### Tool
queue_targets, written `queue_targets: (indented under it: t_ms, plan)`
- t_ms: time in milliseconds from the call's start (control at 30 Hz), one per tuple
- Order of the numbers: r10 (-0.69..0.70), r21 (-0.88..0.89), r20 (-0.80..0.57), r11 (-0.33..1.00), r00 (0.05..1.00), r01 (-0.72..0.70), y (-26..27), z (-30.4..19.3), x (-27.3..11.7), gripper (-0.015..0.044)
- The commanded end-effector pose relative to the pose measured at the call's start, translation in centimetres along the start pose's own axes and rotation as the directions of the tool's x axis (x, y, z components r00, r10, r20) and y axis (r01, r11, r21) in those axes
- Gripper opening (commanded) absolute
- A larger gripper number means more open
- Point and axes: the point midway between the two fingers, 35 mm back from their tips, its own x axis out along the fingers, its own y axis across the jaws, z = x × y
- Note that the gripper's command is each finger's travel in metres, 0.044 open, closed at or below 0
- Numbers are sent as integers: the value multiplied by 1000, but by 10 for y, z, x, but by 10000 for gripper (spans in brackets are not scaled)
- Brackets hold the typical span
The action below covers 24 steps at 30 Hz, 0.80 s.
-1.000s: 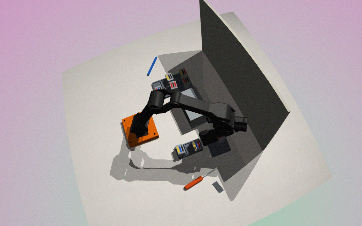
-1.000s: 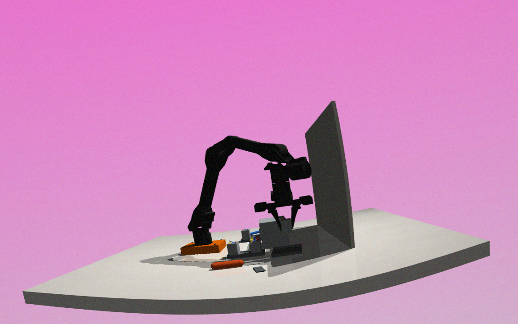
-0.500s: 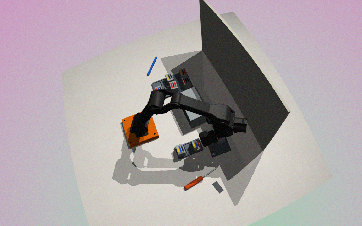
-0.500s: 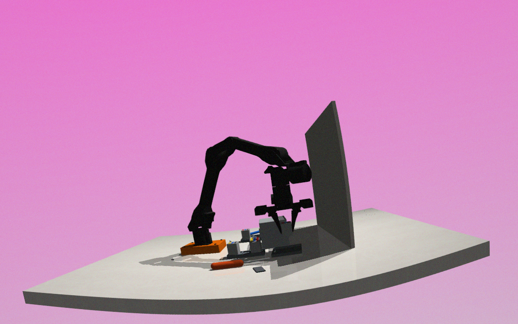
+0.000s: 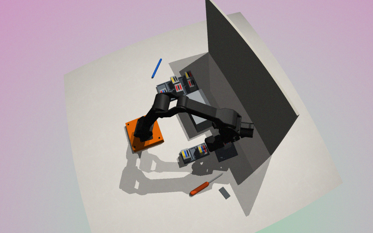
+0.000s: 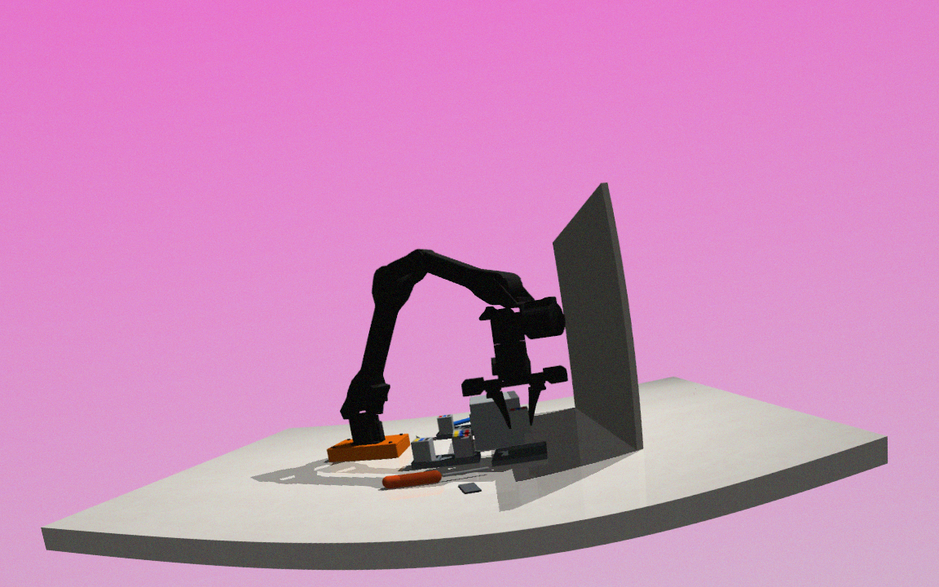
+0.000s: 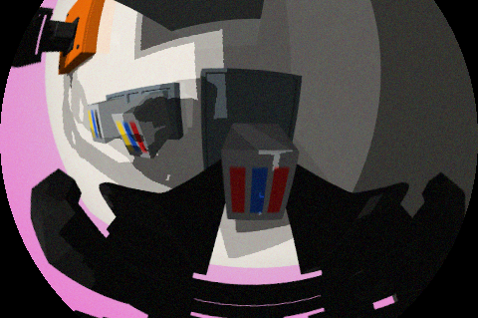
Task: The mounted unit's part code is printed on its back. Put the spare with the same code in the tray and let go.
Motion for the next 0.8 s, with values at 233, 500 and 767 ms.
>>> queue_targets:
  t_ms: [233,500,767]
  plan:
    - [-3,-3,2,1000,1000,3,1,1,8,0]
    - [-3,-3,2,1000,1000,3,1,2,13,0]
    - [-3,-3,2,1000,1000,3,2,2,19,0]
